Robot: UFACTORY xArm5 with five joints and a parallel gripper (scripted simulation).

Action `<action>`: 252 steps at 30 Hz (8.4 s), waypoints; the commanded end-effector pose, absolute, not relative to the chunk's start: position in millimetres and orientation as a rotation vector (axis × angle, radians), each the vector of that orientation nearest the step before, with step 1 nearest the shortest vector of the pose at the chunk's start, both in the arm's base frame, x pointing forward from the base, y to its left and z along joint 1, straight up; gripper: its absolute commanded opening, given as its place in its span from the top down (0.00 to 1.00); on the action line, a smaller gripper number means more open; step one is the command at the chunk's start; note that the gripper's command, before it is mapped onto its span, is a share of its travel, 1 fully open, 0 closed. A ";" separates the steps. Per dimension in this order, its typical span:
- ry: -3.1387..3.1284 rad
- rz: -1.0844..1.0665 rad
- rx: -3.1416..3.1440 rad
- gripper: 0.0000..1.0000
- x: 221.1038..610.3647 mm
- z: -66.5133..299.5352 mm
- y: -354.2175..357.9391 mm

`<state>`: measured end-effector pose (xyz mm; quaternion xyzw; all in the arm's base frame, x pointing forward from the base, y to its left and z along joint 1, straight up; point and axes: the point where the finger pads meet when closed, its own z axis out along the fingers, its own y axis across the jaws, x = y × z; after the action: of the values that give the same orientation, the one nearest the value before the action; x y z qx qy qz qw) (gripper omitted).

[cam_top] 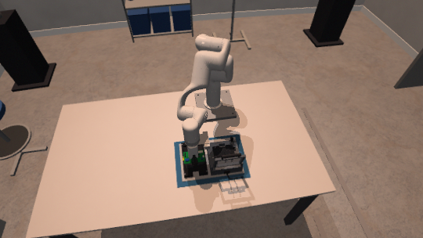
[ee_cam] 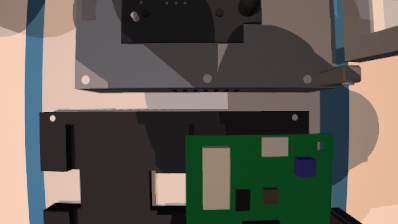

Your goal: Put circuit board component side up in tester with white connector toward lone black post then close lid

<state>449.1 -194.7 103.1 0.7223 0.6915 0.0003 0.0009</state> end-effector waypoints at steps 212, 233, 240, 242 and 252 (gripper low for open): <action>2.170 0.005 2.267 0.21 416.8 68.7 -23.6; 2.170 0.005 2.267 0.21 416.9 68.5 -23.6; 2.170 0.005 2.267 0.21 416.9 68.2 -23.6; 2.170 0.005 2.267 0.21 416.9 67.9 -23.6; 2.170 0.005 2.267 0.21 416.9 66.3 -23.6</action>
<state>415.5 -23.6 65.1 0.7223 0.6915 0.0002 0.0002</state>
